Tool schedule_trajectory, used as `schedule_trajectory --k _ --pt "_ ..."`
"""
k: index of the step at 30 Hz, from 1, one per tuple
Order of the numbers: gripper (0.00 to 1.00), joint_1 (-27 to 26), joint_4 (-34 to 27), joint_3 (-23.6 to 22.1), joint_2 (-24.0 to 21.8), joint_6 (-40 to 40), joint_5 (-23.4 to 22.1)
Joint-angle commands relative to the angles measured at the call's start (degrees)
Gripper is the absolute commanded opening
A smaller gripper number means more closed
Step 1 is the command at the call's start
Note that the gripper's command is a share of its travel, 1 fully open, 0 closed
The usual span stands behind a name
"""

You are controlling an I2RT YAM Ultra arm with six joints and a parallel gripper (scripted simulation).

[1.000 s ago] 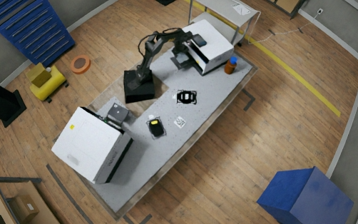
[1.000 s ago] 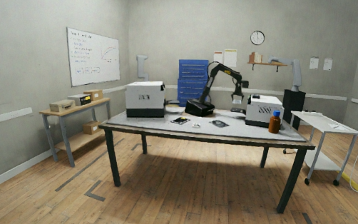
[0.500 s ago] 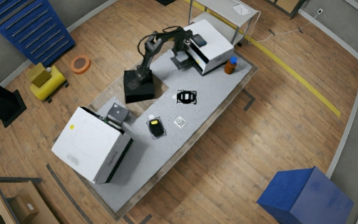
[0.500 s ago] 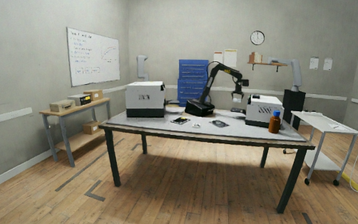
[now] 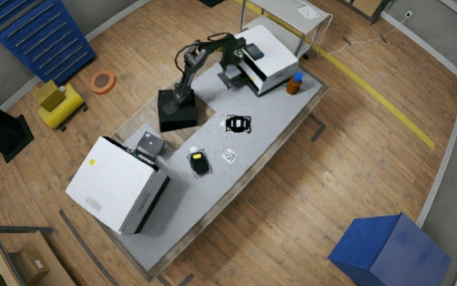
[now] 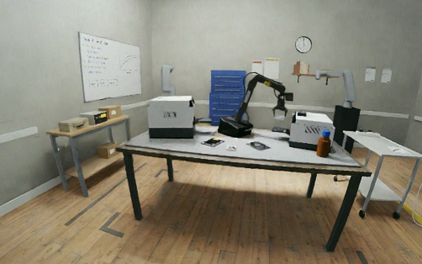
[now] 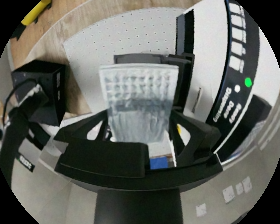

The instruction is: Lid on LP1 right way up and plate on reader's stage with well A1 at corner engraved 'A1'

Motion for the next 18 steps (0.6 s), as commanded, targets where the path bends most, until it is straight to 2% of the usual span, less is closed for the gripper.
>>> schedule_trajectory --k 1,8,9,14,16,18 --pt "0.86 -1.63 -0.85 1.23 0.14 1.05 -0.05" --pt "0.86 -3.82 -1.15 1.73 0.54 1.88 -0.43" --pt "0.86 -4.26 -1.30 1.84 -0.68 2.10 -0.50" --pt "0.86 -6.44 -1.86 2.21 1.39 3.02 -0.72" --pt "0.86 -7.34 -1.64 1.96 -0.74 1.31 -0.86" --pt "0.86 -8.30 -0.22 1.49 -0.88 0.37 -1.01"
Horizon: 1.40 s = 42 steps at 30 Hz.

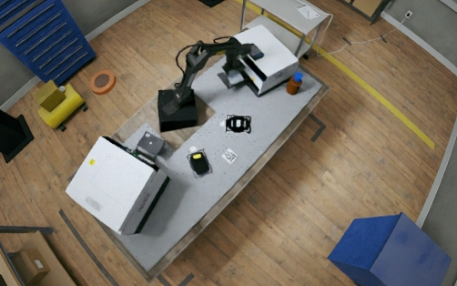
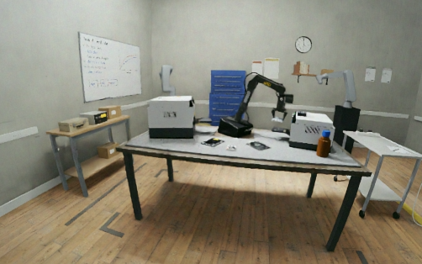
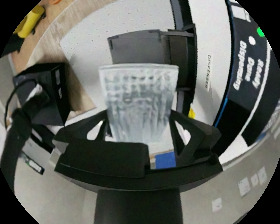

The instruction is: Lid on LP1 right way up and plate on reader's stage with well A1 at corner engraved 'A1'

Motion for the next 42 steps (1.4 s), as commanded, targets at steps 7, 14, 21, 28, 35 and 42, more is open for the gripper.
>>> schedule_trajectory --k 7,14,21,28,35,42 --pt "0.86 -3.52 -1.13 1.80 0.74 0.62 -1.16" --pt "0.86 -6.70 -0.11 0.93 -1.26 -1.58 -1.56" --pt "0.86 -9.87 -1.36 1.65 1.07 -0.95 -1.90" --pt "0.86 -12.11 -1.63 1.71 1.49 0.29 -2.12" --pt "0.86 -15.29 -0.24 0.09 -0.38 -1.89 -2.48" --pt "0.86 -17.60 -1.68 1.45 1.02 -0.81 -2.79"
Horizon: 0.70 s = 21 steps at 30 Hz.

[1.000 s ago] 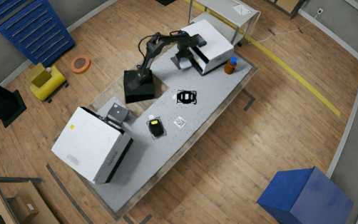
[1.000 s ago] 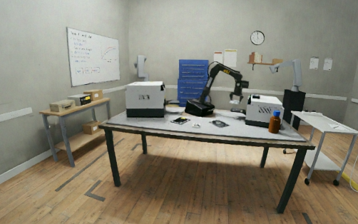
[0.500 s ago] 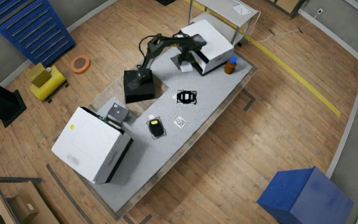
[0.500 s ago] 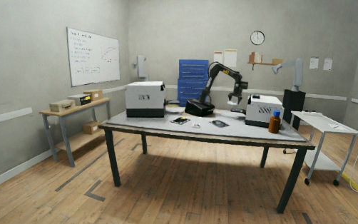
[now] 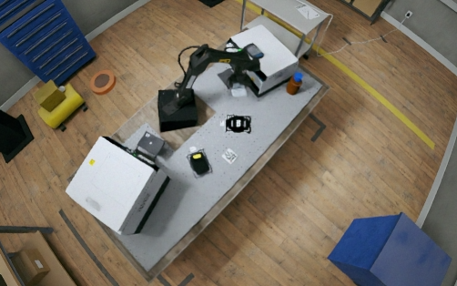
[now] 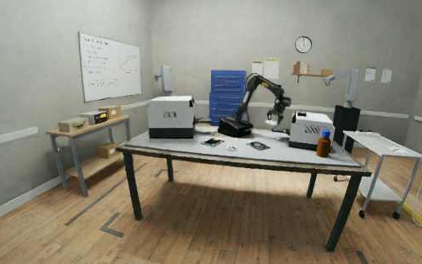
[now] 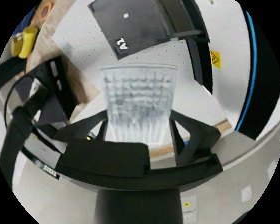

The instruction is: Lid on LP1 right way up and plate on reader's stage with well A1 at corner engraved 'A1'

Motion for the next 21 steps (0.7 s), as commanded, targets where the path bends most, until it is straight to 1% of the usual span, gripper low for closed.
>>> schedule_trajectory --k 1,3,4,7,11,14,16,17,19,20,21 --pt "0.86 -1.27 -1.05 1.65 0.34 0.75 -1.09" --pt "0.86 -2.16 -1.16 1.69 0.80 0.98 -1.17" --pt "0.86 -2.63 -1.06 1.57 0.33 -0.30 -1.25" --pt "0.86 -3.99 0.46 -0.84 -1.25 -1.64 -1.44" --pt "0.86 -5.83 -1.14 0.62 0.99 -0.13 -1.65" --pt "0.86 -7.20 -1.30 1.52 1.21 0.42 -1.76" --pt "0.86 -7.20 -1.30 1.52 1.21 0.42 -1.76" --pt "0.86 -7.65 -1.22 0.73 -0.81 -0.86 -1.81" --pt "0.86 -8.56 -0.08 -1.12 -0.83 -1.74 -1.94" --pt "0.86 -9.02 0.29 -1.22 -0.86 -2.19 -2.00" --pt "0.86 -9.46 -0.83 -0.68 -0.82 -1.97 -2.07"
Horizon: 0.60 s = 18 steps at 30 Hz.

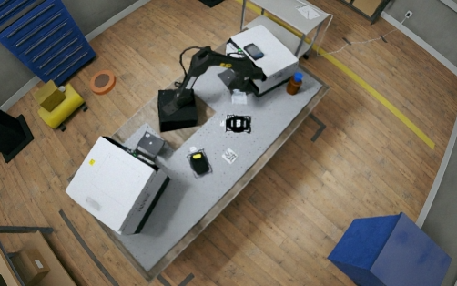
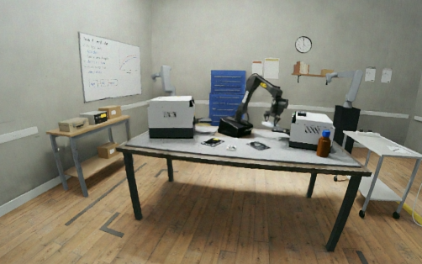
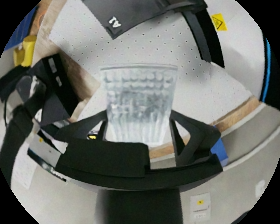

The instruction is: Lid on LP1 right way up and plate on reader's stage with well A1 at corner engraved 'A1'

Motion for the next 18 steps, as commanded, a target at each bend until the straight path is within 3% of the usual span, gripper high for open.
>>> schedule_trajectory --k 1,6,12,18 --pt "0.86 -2.01 -0.86 0.71 -1.76 -0.84 -0.96" --pt "0.86 -4.34 -1.25 1.61 0.48 0.78 -1.21" --pt "0.86 -6.18 0.06 -0.90 -0.63 -1.84 -1.47" --pt "0.86 -8.94 -1.33 1.41 0.84 0.17 -1.74"
